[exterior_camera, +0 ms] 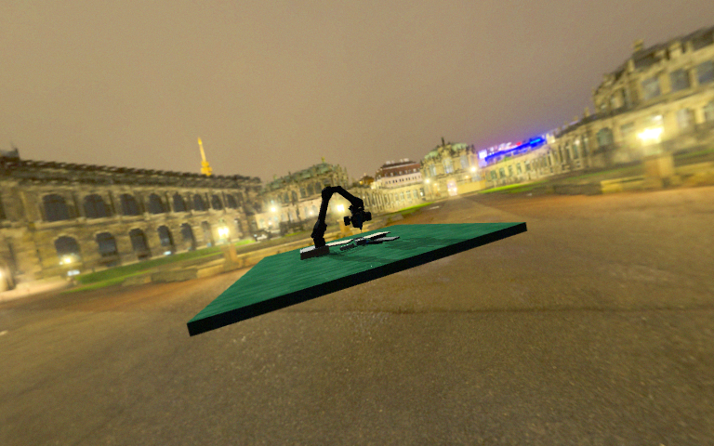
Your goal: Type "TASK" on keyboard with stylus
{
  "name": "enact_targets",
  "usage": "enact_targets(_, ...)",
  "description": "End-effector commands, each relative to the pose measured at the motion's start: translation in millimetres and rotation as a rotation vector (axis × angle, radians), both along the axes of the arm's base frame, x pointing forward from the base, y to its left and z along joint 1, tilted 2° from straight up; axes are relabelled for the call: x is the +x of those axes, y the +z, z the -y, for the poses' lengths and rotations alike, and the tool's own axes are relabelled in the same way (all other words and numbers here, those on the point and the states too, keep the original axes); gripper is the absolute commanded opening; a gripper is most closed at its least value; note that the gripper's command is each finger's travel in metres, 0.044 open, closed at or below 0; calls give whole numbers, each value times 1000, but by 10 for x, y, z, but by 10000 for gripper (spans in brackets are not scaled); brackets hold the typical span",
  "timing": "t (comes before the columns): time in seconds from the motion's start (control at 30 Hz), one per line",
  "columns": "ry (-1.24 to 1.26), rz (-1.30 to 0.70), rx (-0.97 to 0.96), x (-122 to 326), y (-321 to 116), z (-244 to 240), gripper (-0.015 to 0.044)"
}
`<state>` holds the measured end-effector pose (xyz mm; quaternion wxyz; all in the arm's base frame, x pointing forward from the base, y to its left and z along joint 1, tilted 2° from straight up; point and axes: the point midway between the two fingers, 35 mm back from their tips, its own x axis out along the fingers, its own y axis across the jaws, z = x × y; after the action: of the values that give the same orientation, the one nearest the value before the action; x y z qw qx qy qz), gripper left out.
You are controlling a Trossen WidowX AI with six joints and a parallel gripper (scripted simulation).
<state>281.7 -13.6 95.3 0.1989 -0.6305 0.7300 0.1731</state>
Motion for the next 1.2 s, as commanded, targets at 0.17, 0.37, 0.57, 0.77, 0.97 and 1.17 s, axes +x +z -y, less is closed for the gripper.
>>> enact_targets(0.17,5,4,-16,16,-292,1,0)
enact_targets(0.37,5,4,-16,12,-342,2,0)
enact_targets(0.57,5,5,-16,37,-373,-1,81)
enact_targets(0.77,5,5,-16,39,-381,-1,81)
enact_targets(0.97,5,5,-16,39,-410,-1,81)
enact_targets(1.17,5,5,-16,39,-435,-1,81)
